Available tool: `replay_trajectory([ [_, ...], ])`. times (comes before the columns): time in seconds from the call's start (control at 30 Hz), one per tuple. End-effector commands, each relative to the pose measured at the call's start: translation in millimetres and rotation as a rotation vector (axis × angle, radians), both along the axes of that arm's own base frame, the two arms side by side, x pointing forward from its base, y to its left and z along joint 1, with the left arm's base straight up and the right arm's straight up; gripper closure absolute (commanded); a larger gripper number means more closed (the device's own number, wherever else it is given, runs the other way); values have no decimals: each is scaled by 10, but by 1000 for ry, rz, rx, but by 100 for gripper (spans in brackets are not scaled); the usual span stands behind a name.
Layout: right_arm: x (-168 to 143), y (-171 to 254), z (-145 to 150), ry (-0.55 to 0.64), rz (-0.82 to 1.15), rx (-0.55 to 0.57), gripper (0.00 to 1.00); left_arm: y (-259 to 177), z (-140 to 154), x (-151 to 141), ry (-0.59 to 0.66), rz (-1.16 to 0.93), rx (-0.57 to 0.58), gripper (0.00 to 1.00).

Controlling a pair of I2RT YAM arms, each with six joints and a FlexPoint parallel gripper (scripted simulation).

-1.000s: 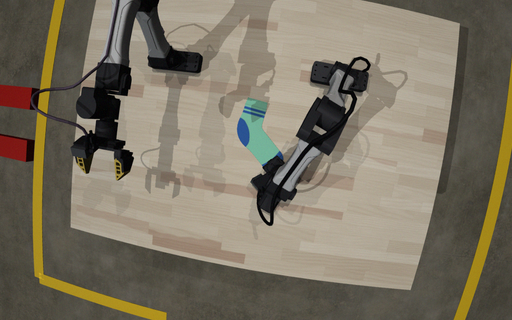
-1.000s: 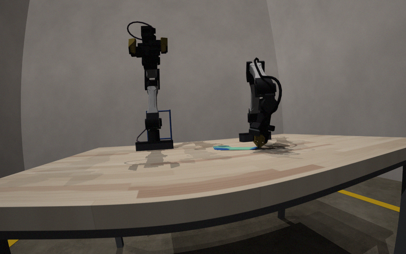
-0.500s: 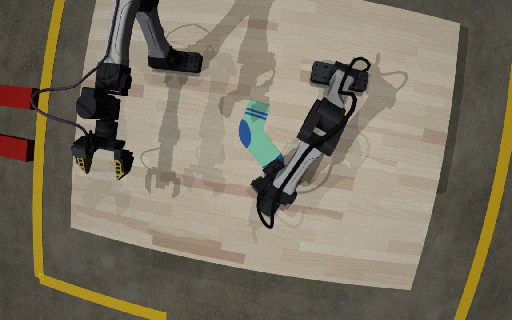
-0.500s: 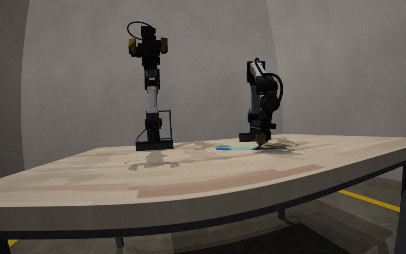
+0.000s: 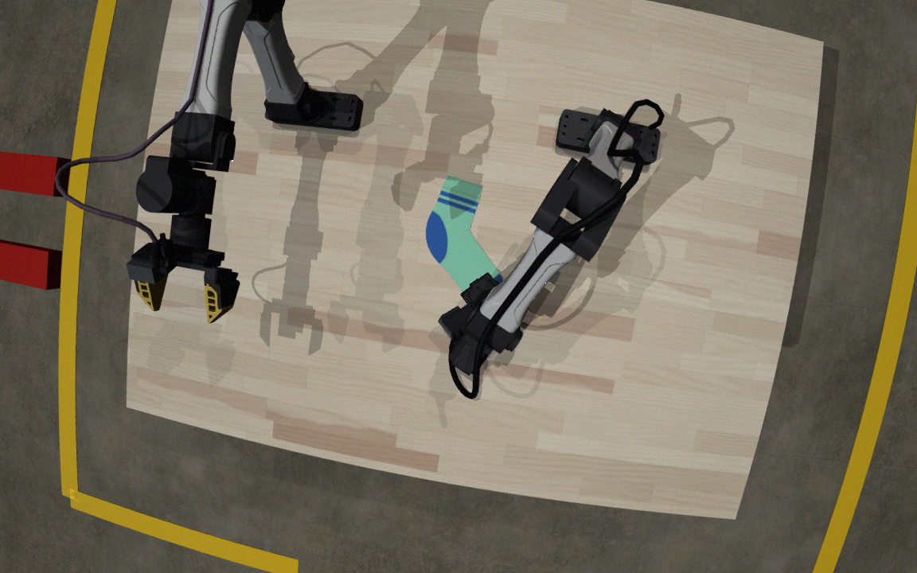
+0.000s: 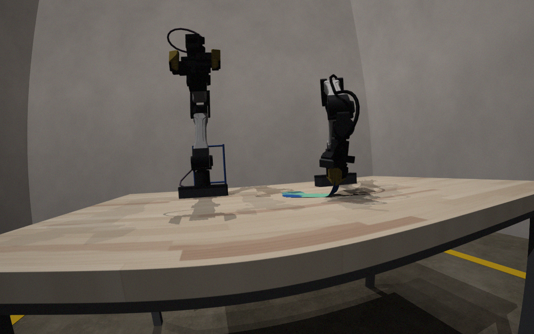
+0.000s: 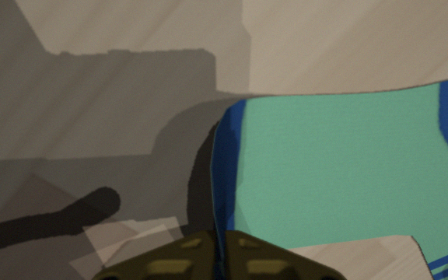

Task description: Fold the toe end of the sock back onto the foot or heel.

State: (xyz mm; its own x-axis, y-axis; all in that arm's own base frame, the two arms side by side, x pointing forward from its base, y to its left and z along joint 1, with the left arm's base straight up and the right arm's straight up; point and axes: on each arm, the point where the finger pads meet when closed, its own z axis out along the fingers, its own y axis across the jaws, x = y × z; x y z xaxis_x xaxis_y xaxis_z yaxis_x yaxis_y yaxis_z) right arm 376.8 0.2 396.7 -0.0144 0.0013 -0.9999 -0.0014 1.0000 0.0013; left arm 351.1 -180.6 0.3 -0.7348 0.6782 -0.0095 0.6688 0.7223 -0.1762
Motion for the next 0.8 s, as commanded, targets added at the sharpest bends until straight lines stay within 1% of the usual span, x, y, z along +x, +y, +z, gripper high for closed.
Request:
replay_trajectory([
  [0.0, -14, -2, 54, -14, -1, -1, 0, 78, 29, 65, -28, 9, -2, 95],
  [0.07, -14, -2, 54, -14, -1, -1, 0, 83, 95, 82, -45, 10, -9, 95],
  [0.3, -14, -2, 54, -14, -1, -1, 0, 41, 106, 80, -41, 8, -11, 95],
  [0.33, -14, -2, 54, -14, -1, -1, 0, 54, 182, -22, -42, 26, 30, 95],
  [0.37, -14, -2, 54, -14, -1, -1, 0, 44, 196, -28, -46, 28, 40, 95],
  [0.43, -14, -2, 54, -14, -1, -1, 0, -15, 286, -3, -75, 28, 45, 95],
  [0.47, -14, -2, 54, -14, -1, -1, 0, -65, 305, 27, -83, 8, 16, 95],
  [0.53, -14, -2, 54, -14, -1, -1, 0, -65, 305, 27, -83, 8, 16, 95],
  [0.57, -14, -2, 54, -14, -1, -1, 0, -20, 307, -45, -78, 32, 63, 95],
  [0.63, -14, -2, 54, -14, -1, -1, 0, 19, 199, -70, -46, 15, 48, 95],
  [0.67, -14, -2, 54, -14, -1, -1, 0, 23, 172, -2, -67, 15, 42, 95],
  [0.77, -14, -2, 54, -14, -1, -1, 0, 31, 237, 6, -65, 15, 43, 95],
])
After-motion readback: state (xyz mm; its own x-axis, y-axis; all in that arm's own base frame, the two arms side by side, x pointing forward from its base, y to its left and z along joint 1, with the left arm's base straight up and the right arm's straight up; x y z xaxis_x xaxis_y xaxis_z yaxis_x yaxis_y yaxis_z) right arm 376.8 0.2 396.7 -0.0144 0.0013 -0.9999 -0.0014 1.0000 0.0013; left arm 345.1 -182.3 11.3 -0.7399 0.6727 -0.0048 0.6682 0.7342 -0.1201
